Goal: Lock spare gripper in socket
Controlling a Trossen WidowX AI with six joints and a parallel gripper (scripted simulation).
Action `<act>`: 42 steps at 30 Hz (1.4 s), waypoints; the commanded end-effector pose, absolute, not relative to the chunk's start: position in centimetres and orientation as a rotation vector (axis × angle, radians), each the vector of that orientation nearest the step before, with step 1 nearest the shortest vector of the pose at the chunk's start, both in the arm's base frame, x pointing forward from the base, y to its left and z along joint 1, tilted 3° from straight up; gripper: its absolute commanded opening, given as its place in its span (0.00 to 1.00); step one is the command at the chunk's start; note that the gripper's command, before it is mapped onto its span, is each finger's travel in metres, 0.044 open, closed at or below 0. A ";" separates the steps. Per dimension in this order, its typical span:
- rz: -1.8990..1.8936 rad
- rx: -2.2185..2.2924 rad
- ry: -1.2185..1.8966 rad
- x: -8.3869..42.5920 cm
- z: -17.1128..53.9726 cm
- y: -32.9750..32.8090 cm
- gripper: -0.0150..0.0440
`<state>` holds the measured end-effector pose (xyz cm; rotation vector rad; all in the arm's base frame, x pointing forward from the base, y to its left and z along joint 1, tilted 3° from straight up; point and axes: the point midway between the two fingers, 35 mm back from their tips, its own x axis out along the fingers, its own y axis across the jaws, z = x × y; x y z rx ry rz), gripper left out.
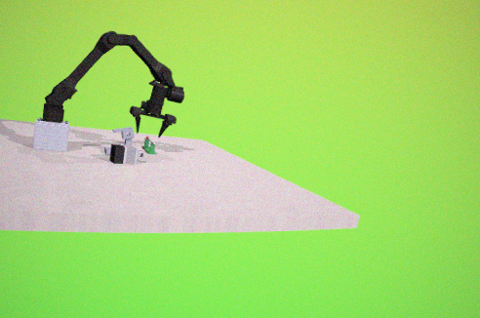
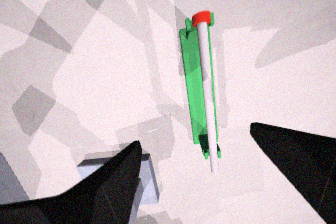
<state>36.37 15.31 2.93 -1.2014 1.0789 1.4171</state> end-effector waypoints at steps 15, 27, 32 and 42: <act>1.428 -1.192 1.102 35.8 6.3 14.9 1.00; 1.435 -1.186 1.116 35.6 8.1 14.8 1.00; 1.434 -1.187 1.116 35.4 11.9 14.5 1.00; 1.299 -0.963 1.079 36.2 11.1 10.1 1.00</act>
